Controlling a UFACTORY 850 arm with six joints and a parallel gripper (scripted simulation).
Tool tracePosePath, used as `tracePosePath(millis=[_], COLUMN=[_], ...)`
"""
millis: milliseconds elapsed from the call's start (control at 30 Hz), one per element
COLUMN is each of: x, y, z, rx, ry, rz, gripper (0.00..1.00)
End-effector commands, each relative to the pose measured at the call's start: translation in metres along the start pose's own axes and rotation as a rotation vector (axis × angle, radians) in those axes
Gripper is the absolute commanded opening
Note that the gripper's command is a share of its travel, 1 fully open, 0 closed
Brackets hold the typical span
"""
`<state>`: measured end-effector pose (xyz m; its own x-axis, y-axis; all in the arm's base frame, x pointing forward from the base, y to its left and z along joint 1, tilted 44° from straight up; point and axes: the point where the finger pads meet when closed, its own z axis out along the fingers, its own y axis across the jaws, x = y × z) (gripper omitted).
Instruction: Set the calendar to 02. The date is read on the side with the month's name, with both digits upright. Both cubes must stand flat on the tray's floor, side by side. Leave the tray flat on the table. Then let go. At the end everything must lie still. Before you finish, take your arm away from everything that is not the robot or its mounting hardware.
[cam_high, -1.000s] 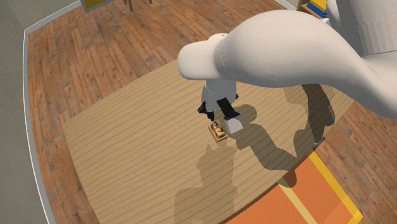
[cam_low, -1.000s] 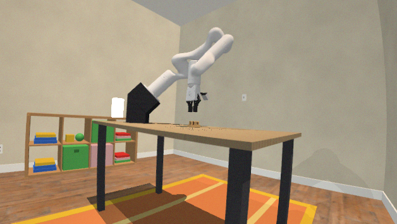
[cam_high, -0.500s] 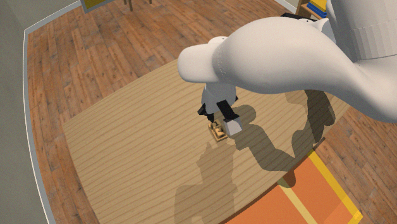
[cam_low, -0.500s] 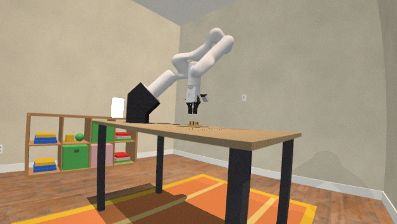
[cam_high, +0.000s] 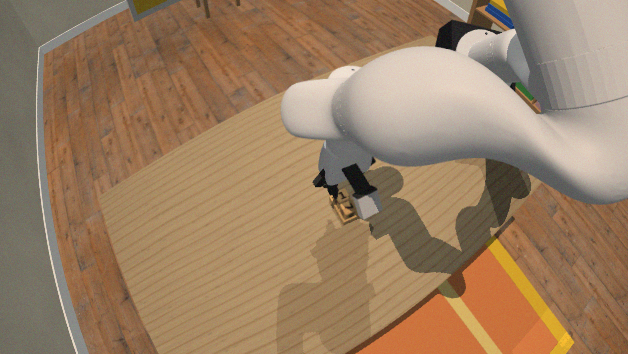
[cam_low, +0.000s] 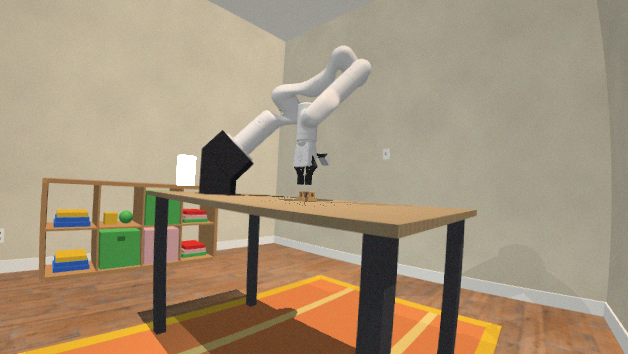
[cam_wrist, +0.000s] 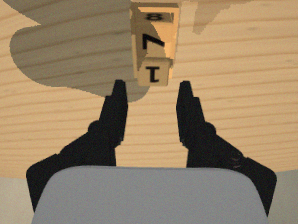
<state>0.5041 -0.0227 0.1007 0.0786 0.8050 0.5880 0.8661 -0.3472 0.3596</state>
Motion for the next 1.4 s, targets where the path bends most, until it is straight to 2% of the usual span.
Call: tracePosePath(millis=[0,533,1367], x=[0.000,0.000,0.000], y=[0.001,0.000,0.000], z=[0.005,0.019,0.020], rx=[-0.001,-0.001,-0.001], ry=[0.000,0.000,0.000], rz=[0.000,0.000,0.000], gripper=[0.47,0.47,0.47])
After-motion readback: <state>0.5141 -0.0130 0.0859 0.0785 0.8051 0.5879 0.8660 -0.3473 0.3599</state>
